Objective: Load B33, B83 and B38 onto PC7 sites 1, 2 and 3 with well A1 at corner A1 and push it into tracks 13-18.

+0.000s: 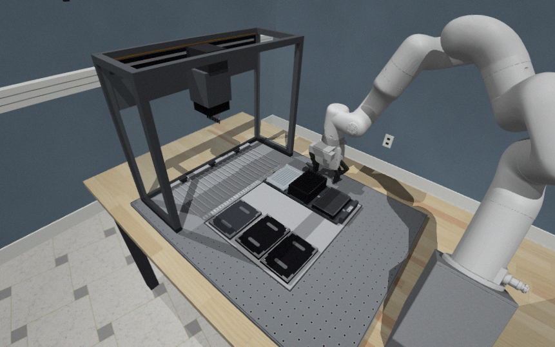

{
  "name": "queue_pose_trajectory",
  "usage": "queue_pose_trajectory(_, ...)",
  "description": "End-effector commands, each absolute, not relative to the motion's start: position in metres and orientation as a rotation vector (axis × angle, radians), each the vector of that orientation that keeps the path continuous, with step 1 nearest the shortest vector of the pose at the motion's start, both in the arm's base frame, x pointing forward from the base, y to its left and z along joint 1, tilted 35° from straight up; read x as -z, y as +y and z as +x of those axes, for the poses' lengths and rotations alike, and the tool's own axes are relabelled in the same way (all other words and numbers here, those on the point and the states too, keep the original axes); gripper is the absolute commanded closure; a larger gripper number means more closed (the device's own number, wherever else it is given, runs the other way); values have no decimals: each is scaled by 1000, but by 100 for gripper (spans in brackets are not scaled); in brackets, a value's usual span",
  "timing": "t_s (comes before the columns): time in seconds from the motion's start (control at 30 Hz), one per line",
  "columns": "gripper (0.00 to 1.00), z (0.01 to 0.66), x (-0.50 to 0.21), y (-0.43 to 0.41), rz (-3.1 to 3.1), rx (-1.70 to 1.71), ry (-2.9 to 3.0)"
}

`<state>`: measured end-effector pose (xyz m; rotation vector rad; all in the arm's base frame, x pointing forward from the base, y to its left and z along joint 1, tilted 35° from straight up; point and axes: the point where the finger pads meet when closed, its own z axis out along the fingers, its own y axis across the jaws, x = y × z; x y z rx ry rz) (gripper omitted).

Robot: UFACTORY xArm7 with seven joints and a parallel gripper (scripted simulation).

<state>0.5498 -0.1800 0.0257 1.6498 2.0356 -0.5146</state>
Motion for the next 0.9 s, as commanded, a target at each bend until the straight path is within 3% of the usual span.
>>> queue_pose_trajectory(0.0, 0, 552, -28, -180, 1647, 510, 2036)
queue_pose_trajectory(0.87, 0, 551, -44, -177, 1647, 510, 2036)
